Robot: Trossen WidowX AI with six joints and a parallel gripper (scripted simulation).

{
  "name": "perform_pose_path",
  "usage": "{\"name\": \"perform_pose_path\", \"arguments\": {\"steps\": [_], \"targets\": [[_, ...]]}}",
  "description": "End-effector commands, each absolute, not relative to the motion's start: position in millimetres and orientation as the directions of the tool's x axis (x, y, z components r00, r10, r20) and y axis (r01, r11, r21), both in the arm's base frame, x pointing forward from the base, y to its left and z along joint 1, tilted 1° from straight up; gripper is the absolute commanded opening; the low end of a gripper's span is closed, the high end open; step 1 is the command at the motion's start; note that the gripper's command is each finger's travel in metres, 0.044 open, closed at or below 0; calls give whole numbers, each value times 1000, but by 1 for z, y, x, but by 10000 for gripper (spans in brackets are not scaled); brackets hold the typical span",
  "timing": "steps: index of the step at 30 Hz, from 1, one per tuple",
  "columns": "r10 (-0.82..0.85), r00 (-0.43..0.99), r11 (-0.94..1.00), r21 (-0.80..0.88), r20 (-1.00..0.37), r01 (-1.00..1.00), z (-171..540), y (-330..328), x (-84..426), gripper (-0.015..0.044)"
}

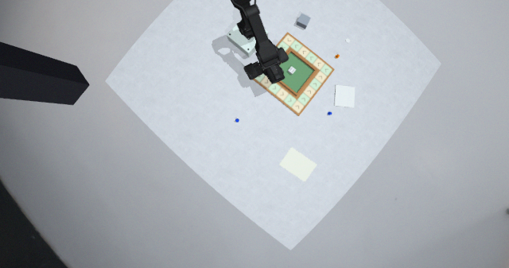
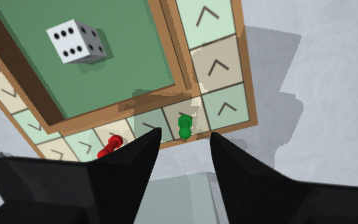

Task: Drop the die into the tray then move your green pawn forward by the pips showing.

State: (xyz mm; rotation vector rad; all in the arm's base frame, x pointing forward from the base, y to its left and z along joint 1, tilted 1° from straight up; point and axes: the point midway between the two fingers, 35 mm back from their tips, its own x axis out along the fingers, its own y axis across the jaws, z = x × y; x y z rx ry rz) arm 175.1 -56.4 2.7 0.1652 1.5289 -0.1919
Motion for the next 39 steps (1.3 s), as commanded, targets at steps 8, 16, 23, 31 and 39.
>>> {"name": "perform_pose_path", "arguments": {"steps": [8, 16, 23, 31, 39], "targets": [[-14, 13, 975, -11, -1000, 224, -19, -55, 171, 200], [-14, 13, 975, -11, -1000, 224, -31, -55, 170, 200], [-15, 13, 975, -11, -1000, 224, -32, -55, 169, 95], [-15, 13, 975, -11, -1000, 224, -32, -55, 169, 3], [-15, 14, 975, -11, -1000, 224, -1, -56, 178, 0]]}}
